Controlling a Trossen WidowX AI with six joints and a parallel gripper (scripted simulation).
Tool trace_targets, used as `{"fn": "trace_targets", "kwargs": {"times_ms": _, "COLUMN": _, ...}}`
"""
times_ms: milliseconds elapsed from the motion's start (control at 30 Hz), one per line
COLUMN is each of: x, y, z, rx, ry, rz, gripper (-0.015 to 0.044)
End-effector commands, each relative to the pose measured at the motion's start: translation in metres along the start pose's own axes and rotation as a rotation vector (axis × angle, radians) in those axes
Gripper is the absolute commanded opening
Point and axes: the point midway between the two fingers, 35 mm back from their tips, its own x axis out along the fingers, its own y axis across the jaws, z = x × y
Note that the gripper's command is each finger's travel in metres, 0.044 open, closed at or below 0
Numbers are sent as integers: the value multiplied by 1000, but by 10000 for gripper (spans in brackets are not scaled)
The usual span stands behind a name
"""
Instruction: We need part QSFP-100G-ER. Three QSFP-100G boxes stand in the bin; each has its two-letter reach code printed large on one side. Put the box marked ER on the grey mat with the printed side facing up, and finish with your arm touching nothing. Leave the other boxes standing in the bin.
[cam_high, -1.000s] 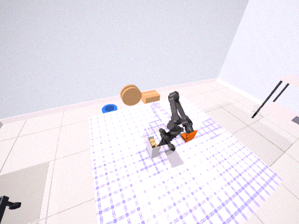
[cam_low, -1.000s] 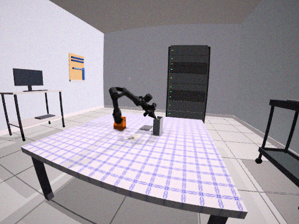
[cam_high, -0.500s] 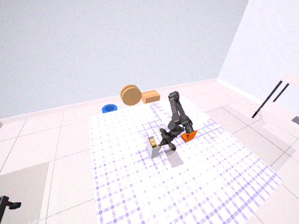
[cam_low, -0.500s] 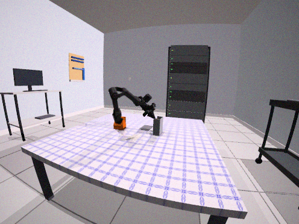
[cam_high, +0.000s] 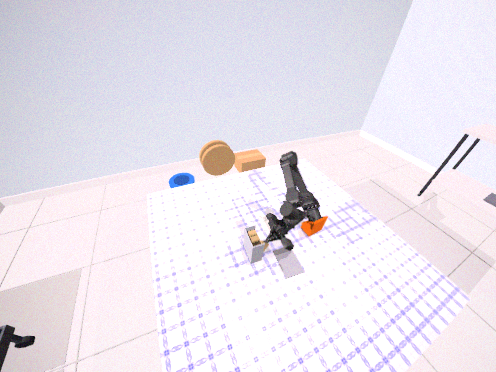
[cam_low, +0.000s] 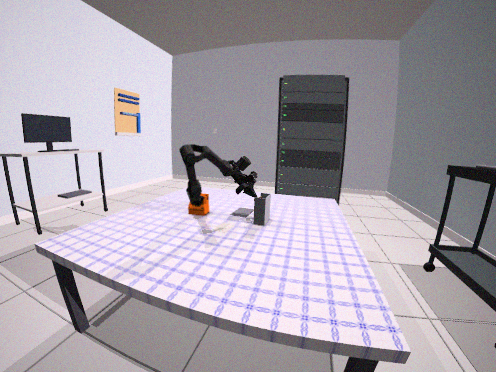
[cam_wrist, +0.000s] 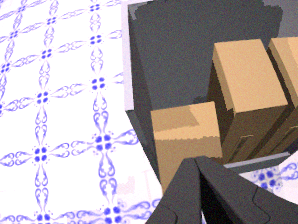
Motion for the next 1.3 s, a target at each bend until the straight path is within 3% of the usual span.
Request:
{"fn": "trace_targets", "kwargs": {"times_ms": 0, "x": 1, "y": -2, "z": -7, "rx": -5, "ry": 10, "rz": -6, "gripper": 0}}
{"fn": "trace_targets", "kwargs": {"times_ms": 1267, "x": -8, "y": -1, "z": 0, "rx": -5, "ry": 10, "rz": -5, "gripper": 0}}
